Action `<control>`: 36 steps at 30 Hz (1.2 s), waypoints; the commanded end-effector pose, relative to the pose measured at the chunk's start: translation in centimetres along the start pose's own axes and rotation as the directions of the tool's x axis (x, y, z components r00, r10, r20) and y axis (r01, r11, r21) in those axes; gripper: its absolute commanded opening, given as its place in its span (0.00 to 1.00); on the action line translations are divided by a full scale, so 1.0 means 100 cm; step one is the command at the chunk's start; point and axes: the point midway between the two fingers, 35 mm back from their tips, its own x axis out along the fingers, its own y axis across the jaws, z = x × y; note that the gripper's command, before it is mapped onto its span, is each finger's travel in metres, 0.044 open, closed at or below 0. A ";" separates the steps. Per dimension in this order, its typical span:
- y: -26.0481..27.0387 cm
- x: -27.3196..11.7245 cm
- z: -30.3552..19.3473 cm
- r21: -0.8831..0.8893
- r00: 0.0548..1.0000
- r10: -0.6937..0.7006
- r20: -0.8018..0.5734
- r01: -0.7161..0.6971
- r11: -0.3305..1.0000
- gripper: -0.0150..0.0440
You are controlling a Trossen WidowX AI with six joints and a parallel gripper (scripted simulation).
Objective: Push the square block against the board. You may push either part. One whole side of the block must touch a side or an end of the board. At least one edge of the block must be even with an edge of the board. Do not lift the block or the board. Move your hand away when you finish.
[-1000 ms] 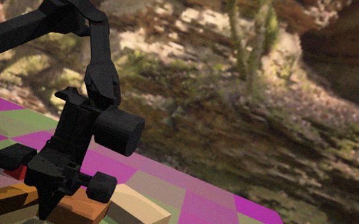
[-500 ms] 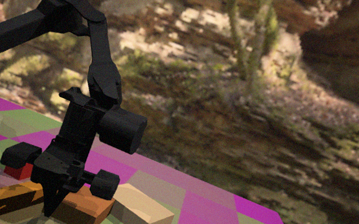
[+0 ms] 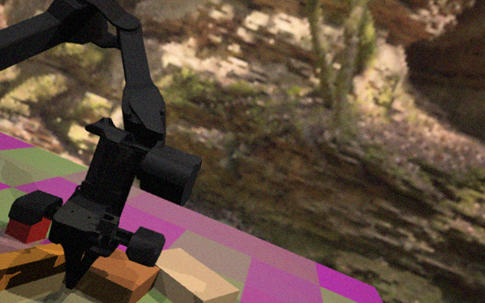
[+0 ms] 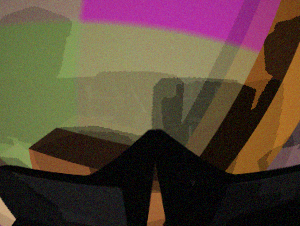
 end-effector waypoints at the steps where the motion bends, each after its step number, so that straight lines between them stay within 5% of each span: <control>1: 0.001 0.002 -0.011 -0.013 1.000 -0.006 -0.012 0.006 1.000 0.25; 36: 0.002 0.003 0.032 -0.014 1.000 -0.006 -0.014 0.006 1.000 0.25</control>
